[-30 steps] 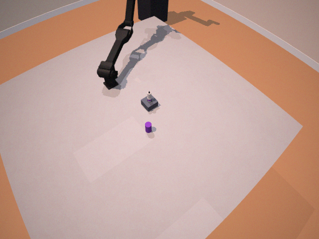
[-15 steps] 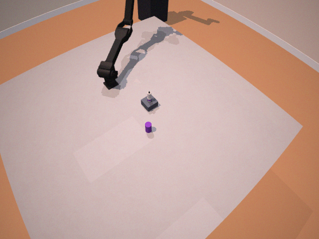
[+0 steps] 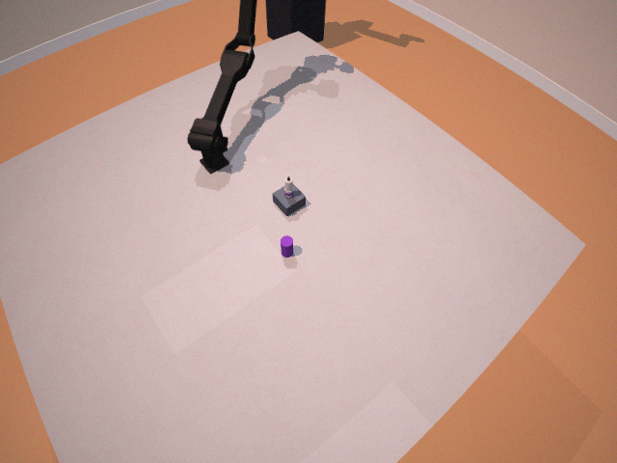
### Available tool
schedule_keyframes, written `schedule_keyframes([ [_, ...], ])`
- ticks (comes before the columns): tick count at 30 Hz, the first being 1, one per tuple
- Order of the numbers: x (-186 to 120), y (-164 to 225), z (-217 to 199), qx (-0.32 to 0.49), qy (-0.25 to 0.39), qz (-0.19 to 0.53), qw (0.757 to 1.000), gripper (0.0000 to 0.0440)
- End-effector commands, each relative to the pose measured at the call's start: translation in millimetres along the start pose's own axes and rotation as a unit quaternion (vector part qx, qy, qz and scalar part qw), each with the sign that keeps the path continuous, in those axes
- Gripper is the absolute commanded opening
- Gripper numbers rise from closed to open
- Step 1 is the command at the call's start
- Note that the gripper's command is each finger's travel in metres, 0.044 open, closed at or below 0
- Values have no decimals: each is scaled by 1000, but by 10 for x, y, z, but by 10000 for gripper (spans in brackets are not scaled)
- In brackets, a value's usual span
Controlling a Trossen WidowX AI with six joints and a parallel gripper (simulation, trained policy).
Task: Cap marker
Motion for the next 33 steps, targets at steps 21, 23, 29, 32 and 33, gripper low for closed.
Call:
schedule_keyframes([
  [21,31,796,50,18,-55,130,990,331],
  [23,26,864,54,20,-59,140,988,331],
  [29,3,1070,66,28,-73,172,982,331],
  [32,-12,1173,73,32,-80,187,979,331],
  [33,-17,1207,75,33,-83,192,977,331],
])
Point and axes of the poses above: the point midway between the two fingers, 35 mm back from their tips, its own x axis out along the fingers, its own z axis across the jaws, y = z × x, the point moved 2 cm from there along -x, back along the fingers, and after that the axes turned 10 degrees about -x, right-handed, at the moved point
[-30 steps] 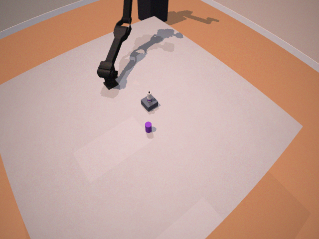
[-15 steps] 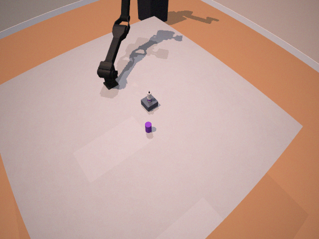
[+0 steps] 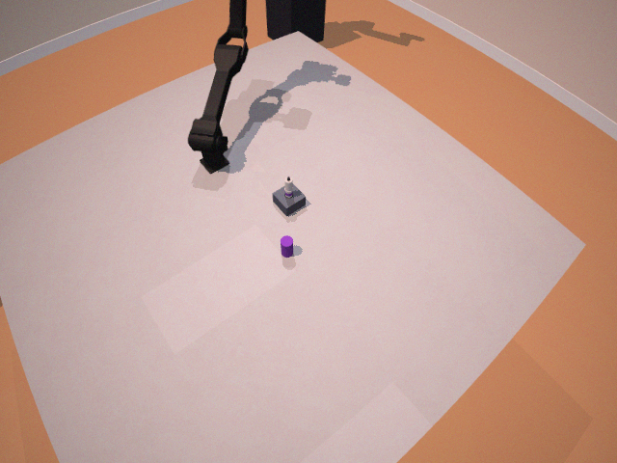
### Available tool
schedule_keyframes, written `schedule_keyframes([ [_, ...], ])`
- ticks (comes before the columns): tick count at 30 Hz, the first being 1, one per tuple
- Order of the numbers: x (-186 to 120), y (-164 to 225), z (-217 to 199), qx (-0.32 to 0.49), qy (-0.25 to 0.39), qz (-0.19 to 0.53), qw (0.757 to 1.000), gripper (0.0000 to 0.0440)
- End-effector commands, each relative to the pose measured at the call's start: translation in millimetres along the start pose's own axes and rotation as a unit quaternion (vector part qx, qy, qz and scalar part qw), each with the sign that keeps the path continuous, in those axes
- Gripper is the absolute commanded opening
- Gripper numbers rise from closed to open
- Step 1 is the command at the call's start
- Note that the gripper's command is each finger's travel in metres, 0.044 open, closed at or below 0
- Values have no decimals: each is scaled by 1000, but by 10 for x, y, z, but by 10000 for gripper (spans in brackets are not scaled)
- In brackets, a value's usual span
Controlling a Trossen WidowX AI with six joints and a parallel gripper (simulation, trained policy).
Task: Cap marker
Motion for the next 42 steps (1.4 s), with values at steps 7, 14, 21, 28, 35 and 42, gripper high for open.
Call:
schedule_keyframes([
  [7,74,321,4,12,-25,47,999,330],
  [14,109,564,14,23,-44,81,995,330],
  [21,133,807,30,36,-64,114,991,329],
  [28,149,1053,54,49,-84,146,984,328],
  [35,156,1299,87,64,-105,176,977,327],
  [42,155,1543,130,80,-127,206,967,326],
])
Point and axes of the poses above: the point midway between the two fingers, 35 mm back from their tips, its own x axis out along the fingers, its own z axis across the jaws, y = z × x, the point moved 2 cm from there along -x, back along the fingers, and after that the axes turned 10 degrees about -x, right-handed, at the moved point
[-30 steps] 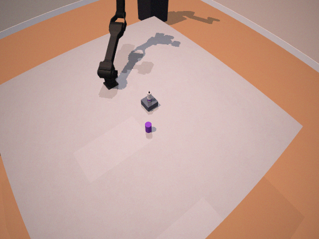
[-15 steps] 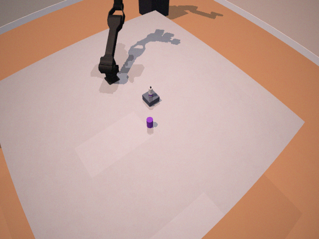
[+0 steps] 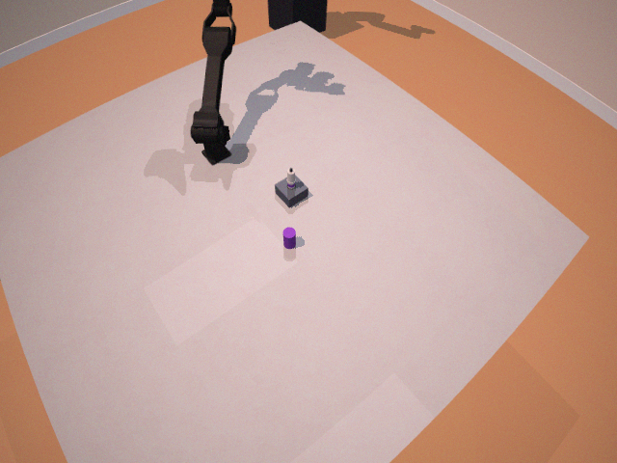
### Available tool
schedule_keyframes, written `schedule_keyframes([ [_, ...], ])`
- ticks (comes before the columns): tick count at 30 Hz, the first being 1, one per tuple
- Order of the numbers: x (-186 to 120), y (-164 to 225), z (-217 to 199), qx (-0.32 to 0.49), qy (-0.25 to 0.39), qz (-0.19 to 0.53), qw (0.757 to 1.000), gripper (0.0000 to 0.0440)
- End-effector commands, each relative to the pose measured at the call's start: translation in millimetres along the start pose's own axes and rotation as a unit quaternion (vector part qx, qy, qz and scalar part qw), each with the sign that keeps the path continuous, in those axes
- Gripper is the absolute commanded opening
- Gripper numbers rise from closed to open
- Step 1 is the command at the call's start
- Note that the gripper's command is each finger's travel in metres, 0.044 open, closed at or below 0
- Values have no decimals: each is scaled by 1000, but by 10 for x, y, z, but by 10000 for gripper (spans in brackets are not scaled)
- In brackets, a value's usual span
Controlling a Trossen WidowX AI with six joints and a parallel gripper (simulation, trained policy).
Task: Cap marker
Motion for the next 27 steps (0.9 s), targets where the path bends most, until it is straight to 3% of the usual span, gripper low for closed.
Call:
schedule_keyframes([
  [1,82,156,10,9,-15,19,1000,326],
  [27,380,1012,127,72,-112,123,983,324],
])
Point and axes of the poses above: the point midway between the two fingers, 35 mm back from their tips, its own x axis out along the fingers, its own z axis across the jaws, y = z × x, the point moved 2 cm from there along -x, back along the fingers, and after that the axes turned 10 degrees about -x, right-handed, at the moved point
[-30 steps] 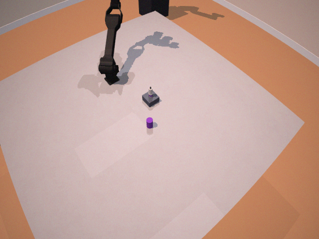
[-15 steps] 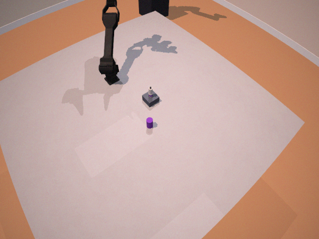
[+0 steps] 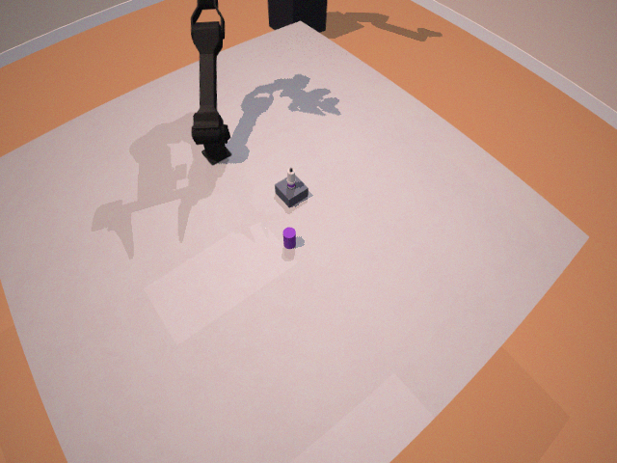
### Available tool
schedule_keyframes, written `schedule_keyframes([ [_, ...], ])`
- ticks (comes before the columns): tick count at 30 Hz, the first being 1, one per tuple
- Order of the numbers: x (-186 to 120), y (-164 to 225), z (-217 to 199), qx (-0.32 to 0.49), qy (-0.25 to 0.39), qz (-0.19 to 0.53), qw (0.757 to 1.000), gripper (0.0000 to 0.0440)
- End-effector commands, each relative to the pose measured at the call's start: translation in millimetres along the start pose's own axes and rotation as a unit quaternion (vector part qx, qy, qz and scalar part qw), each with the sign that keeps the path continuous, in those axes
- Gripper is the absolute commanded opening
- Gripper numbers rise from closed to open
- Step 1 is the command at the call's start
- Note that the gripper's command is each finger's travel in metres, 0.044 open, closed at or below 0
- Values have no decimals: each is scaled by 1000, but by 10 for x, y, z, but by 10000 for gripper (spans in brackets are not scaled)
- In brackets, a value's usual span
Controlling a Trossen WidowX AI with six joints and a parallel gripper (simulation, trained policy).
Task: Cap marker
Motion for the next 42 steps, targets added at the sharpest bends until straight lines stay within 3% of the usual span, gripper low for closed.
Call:
schedule_keyframes([
  [1,95,137,13,9,-17,18,1000,324],
  [21,421,727,127,58,-104,94,988,323],
  [42,703,1303,391,104,-201,171,959,323],
])
Point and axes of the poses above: the point midway between the two fingers, 35 mm back from their tips, its own x axis out along the fingers, its own z axis across the jaws, y = z × x, the point moved 2 cm from there along -x, back along the fingers, and after that the axes turned 10 degrees about -x, right-handed, at the moved point
